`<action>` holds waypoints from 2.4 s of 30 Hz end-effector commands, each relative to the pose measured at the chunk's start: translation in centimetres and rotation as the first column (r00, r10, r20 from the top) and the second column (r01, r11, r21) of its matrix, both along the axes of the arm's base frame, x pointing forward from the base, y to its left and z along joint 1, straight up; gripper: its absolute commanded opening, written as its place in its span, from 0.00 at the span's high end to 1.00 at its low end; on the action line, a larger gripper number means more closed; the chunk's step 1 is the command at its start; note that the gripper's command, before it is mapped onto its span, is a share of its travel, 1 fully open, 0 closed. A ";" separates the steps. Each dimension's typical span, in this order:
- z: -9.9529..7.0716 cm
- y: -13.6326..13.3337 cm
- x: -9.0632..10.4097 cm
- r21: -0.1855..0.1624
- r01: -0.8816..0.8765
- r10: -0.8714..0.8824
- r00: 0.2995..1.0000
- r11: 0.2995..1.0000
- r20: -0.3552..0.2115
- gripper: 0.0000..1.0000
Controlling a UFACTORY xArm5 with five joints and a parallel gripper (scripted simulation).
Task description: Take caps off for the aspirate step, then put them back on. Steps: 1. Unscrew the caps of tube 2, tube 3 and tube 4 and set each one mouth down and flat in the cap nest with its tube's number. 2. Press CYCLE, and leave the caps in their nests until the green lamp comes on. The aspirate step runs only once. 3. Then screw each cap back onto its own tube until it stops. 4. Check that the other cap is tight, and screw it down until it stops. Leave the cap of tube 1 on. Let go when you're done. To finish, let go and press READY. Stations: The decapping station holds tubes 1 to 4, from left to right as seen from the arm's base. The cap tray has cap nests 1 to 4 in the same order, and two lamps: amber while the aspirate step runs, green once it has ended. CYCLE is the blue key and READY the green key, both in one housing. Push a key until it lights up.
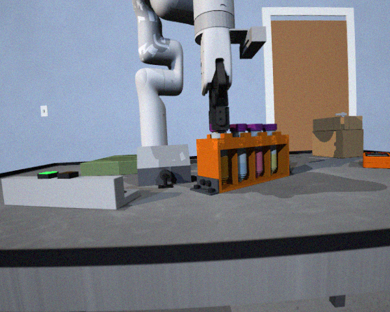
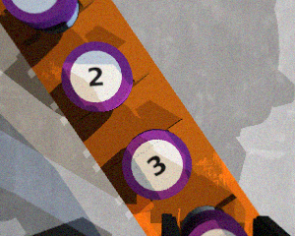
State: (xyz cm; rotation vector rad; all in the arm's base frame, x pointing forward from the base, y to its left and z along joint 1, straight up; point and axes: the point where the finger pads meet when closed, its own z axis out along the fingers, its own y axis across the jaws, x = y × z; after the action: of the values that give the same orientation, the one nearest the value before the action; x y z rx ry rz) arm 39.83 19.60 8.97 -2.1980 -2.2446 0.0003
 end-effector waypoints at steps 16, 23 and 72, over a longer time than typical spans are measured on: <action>0.1 0.0 0.1 0.000 -0.782 0.782 0.624 0.624 0.004 0.54; 0.1 0.0 0.1 -0.001 -0.923 0.923 0.386 0.386 0.003 0.54; 0.1 0.0 0.1 0.001 -0.553 0.553 0.833 0.833 0.003 1.00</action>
State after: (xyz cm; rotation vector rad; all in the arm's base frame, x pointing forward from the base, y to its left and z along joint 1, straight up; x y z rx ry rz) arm 39.85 19.59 8.96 -1.1670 -2.9166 0.0005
